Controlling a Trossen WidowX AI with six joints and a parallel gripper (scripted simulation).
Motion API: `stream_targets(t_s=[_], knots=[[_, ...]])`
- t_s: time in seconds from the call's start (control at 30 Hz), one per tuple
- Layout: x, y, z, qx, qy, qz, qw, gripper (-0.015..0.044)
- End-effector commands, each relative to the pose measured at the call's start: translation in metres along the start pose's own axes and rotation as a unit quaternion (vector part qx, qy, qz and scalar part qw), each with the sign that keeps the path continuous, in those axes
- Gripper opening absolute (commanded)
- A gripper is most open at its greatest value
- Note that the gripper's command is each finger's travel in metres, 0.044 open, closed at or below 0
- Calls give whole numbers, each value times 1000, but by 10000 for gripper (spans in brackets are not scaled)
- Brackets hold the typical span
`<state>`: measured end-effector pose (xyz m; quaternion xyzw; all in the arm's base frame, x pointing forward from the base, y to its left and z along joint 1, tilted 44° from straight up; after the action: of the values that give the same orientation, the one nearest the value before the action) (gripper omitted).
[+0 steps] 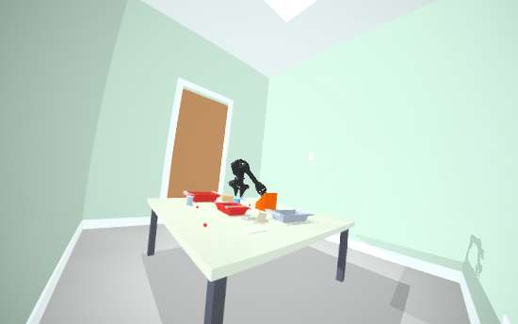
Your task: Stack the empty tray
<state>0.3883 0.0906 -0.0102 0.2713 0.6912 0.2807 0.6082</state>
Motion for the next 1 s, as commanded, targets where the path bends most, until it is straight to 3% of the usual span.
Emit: stream_targets(t_s=[0.0, 0.03, 0.3, 0.57, 0.8, 0.97], knots=[[1, 42, -4, -4, -2, 3, 1000, 420], [3, 13, -1, -3, -1, 1, 1000, 440], [113, 22, -68, -10, -16, 31, 999, 440], [202, 7, -181, -3, -38, 38, 999, 440], [232, -30, -284, 5, -67, 16, 998, 440], [232, -35, -292, 5, -71, 13, 997, 440]])
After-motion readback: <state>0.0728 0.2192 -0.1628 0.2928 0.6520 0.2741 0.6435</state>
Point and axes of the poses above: the point midway between the two fingers, 35 mm back from their tips, its own y axis back along the fingers, its own x axis across the jaws, z = x × y, the point moved 1 cm from there along y, back along the fingers, and after that the axes turned 13 degrees about y, right-handed, at the moved point
